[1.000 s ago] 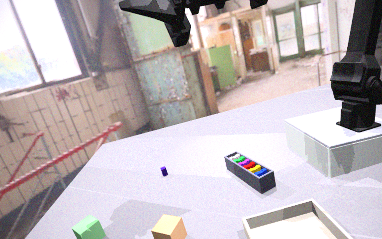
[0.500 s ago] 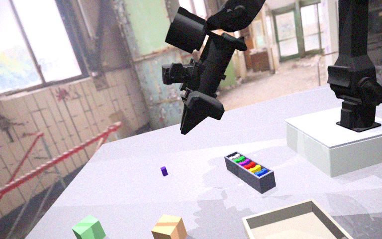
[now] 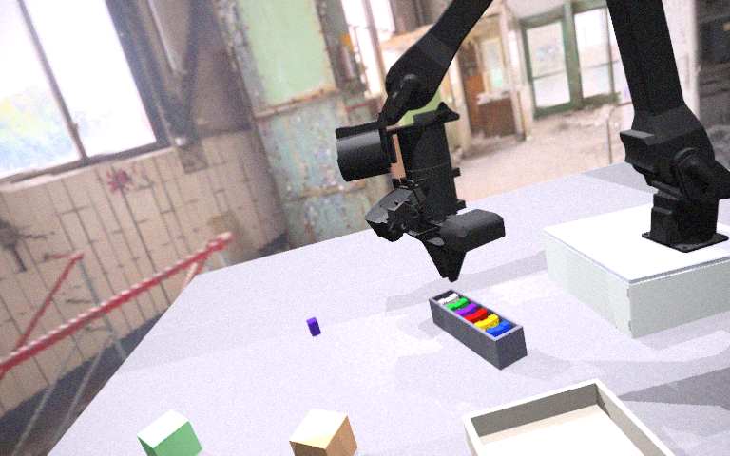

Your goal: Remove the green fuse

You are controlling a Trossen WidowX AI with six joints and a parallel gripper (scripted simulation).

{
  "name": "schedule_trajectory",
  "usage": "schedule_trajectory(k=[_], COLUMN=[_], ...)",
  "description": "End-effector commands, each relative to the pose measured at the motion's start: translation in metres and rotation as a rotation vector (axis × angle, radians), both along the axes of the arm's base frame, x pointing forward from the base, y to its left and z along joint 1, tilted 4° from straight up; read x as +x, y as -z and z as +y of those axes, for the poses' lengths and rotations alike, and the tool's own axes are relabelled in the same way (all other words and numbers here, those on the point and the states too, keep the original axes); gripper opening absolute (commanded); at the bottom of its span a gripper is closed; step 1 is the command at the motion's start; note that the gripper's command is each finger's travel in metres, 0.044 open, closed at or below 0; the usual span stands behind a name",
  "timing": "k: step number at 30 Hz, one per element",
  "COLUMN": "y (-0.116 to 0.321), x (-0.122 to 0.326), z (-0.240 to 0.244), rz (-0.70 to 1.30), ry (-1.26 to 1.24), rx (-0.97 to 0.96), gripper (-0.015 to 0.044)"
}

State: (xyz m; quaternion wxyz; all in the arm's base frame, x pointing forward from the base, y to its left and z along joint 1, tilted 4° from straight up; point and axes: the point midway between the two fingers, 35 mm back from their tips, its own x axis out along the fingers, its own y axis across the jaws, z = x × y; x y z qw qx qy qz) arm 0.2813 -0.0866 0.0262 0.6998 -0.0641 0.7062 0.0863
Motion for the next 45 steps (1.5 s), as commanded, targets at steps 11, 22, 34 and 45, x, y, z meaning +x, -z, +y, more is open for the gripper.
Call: schedule_trajectory(k=[11, 22, 34, 45], y=[0.011, 0.021, 0.031, 0.032], x=[-0.001, -0.001, -0.003, -0.003], z=[0.002, 0.003, 0.004, 0.004], rz=[0.009, 0.009, 0.009, 0.009], ry=[-0.011, -0.011, -0.011, -0.011], rx=[0.01, 0.01, 0.01, 0.01], gripper=[0.0074, 0.0074, 0.0074, 0.0074])
